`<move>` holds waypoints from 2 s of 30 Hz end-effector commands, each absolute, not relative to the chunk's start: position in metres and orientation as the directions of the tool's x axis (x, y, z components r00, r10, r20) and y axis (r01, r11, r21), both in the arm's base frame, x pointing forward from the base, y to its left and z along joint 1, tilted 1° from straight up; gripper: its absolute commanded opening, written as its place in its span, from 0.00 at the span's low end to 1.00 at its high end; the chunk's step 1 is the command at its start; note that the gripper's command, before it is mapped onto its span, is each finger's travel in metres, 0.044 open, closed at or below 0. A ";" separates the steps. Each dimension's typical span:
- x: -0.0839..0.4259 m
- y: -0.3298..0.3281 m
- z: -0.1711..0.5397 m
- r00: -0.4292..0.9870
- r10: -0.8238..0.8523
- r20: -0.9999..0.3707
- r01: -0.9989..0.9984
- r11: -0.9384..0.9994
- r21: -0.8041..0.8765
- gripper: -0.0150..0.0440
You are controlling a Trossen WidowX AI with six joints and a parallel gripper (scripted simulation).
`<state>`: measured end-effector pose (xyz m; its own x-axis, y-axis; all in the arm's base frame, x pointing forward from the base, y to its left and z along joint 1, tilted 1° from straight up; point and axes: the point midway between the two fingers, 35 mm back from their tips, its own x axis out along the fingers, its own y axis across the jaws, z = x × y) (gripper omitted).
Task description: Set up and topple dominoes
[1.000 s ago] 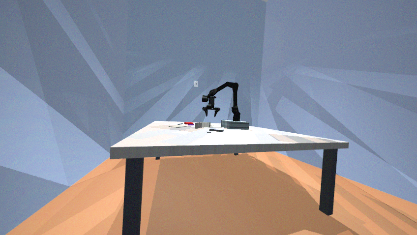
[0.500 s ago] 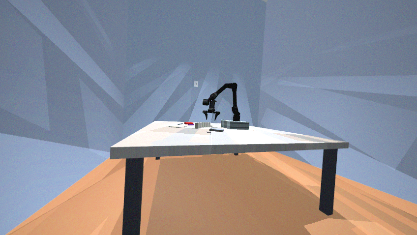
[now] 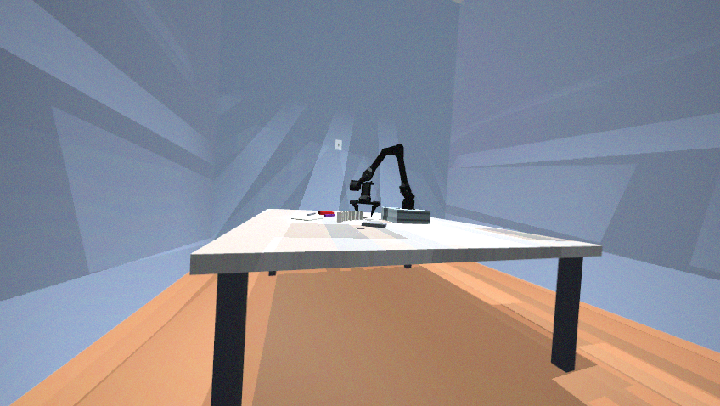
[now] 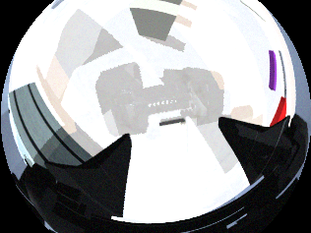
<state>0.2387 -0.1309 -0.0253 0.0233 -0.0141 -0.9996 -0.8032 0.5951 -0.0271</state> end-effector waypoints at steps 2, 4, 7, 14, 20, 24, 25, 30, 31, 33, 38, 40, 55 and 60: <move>0.236 -0.130 -0.036 0.014 -0.011 -1.000 -0.806 0.592 -0.018 1.00; 0.236 -0.130 -0.038 0.014 -0.011 -1.000 -0.806 0.592 -0.018 1.00; 0.236 -0.130 -0.038 0.014 -0.011 -1.000 -0.806 0.592 -0.018 1.00; 0.236 -0.130 -0.038 0.014 -0.011 -1.000 -0.806 0.592 -0.018 0.82; 0.236 -0.130 -0.038 0.014 -0.011 -1.000 -0.806 0.592 -0.018 0.56; 0.236 -0.130 -0.038 0.014 -0.011 -1.000 -0.806 0.592 -0.018 0.44; 0.236 -0.130 -0.038 0.014 -0.011 -1.000 -0.806 0.592 -0.018 0.44; 0.236 -0.130 -0.038 0.014 -0.011 -1.000 -0.806 0.592 -0.018 0.44; 0.236 -0.130 -0.038 0.014 -0.011 -1.000 -0.806 0.592 -0.018 0.44; 0.236 -0.130 -0.036 0.014 -0.011 -1.000 -0.806 0.592 -0.018 0.44; 0.235 -0.129 0.016 0.015 -0.012 -1.000 -0.806 0.592 -0.019 0.44; 0.234 -0.129 0.041 0.015 -0.012 -1.000 -0.806 0.592 -0.019 0.44; 0.232 -0.128 0.123 0.015 -0.012 -1.000 -0.800 0.599 -0.020 0.44; 0.234 -0.169 0.127 0.019 -0.027 -0.999 -0.567 0.823 -0.034 0.44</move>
<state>0.2342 -0.1410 0.1239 0.0208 -0.0153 -0.9997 -0.7238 0.6895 -0.0256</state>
